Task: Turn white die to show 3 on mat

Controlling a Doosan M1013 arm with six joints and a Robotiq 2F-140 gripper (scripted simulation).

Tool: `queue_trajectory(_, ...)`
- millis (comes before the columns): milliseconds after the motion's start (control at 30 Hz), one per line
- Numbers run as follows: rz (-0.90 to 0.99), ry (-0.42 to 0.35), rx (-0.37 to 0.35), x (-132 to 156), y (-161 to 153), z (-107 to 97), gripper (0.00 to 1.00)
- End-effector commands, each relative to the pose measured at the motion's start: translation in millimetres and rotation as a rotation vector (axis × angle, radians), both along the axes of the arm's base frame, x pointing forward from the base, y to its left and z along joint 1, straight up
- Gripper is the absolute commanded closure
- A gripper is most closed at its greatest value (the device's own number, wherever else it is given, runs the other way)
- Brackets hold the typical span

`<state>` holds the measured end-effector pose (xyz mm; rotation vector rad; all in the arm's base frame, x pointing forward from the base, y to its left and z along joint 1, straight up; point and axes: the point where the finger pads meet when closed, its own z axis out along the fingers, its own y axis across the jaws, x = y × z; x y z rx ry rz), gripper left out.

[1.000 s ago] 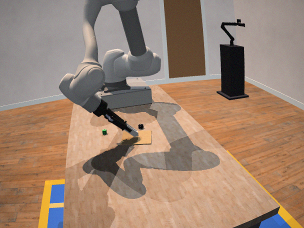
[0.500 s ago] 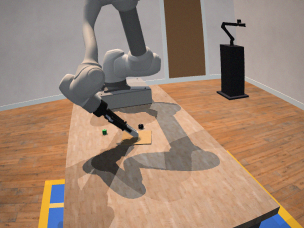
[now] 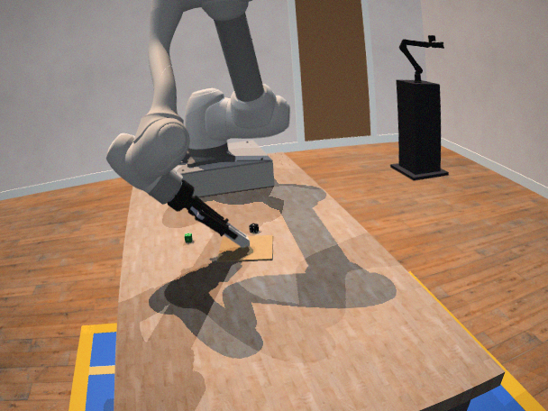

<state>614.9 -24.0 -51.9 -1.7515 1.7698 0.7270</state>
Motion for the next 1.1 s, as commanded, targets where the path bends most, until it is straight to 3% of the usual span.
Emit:
queue_trajectory(0, 0.0, 0.0, 0.0, 0.1, 0.0, 0.2, 0.91)
queue_trajectory(1067, 0.0, 0.0, 0.0, 0.0, 0.0, -4.3, 0.91)
